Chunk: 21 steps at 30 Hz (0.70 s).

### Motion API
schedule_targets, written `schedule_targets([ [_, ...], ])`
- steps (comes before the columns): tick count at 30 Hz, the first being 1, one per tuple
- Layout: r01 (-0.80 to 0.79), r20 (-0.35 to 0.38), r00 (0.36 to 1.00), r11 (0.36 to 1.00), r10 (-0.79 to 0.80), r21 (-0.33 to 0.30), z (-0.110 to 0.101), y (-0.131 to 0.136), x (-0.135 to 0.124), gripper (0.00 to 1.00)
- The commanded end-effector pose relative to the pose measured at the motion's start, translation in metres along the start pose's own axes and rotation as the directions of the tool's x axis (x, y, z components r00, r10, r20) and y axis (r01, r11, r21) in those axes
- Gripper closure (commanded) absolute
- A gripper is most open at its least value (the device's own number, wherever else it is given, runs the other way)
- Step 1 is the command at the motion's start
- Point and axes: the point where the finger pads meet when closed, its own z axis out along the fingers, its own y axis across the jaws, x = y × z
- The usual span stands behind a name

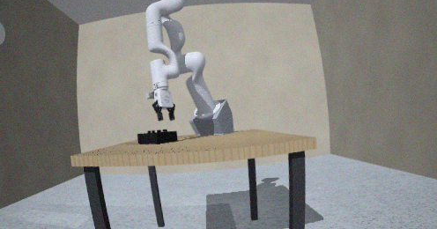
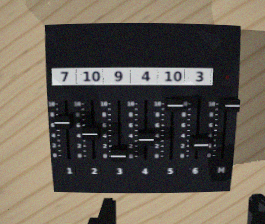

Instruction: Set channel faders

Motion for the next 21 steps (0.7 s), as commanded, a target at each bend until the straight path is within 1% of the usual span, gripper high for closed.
schedule_targets([
  [1, 0.0, 0.0, 1.0, 1.0, 0.0, 0.001, 0.0, -0.001, 0.0, 0.0],
  [15, -0.008, -0.003, 1.0, 1.0, 0.008, 0.002, -0.001, -0.001, 0.001, 0.0],
  [18, -0.098, -0.036, 0.994, 0.995, 0.099, 0.019, -0.008, -0.008, 0.01, 0.0],
  [20, -0.223, -0.072, 0.971, 0.974, 0.226, 0.044, -0.018, -0.015, 0.02, 0.0],
  [21, -0.3, -0.089, 0.948, 0.952, 0.304, 0.059, -0.024, -0.018, 0.026, 0.0],
])
